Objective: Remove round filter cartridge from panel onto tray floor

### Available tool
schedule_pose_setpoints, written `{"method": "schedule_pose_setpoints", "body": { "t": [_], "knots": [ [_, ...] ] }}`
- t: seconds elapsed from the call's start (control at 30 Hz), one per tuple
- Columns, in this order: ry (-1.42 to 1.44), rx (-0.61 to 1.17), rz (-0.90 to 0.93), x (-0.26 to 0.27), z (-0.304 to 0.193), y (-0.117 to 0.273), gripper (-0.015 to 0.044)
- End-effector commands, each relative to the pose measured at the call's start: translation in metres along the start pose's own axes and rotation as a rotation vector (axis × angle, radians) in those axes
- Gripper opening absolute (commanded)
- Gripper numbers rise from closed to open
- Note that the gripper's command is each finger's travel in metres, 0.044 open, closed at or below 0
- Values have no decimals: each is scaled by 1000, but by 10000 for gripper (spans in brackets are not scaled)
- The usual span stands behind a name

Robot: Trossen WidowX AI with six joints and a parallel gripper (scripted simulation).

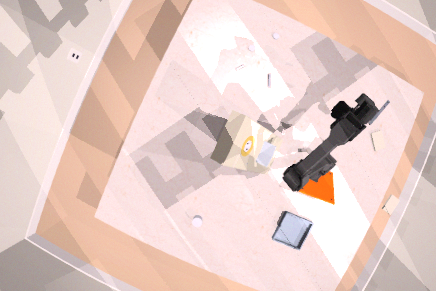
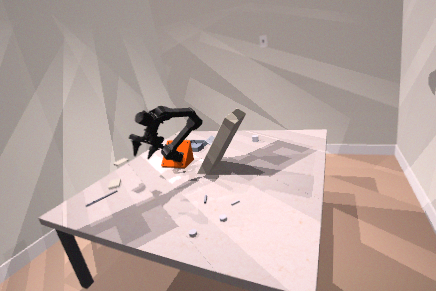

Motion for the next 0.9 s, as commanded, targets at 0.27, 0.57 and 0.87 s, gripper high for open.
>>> {"method": "schedule_pose_setpoints", "body": {
  "t": [0.27,0.57,0.87],
  "knots": [
    [-97,-166,149,-10,-5,-21,164],
    [-154,-285,381,-3,14,-59,88],
    [-111,-380,580,21,62,-78,88]
  ]
}}
Point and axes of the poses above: the point midway between the two fingers, 35 mm back from their tips, its own y axis back along the fingers, its own x axis across the jaws, z = x × y, the point moved 3 cm from there along y, back along the fingers, and after that the axes turned 5 degrees about -y, right-handed, at the moved point
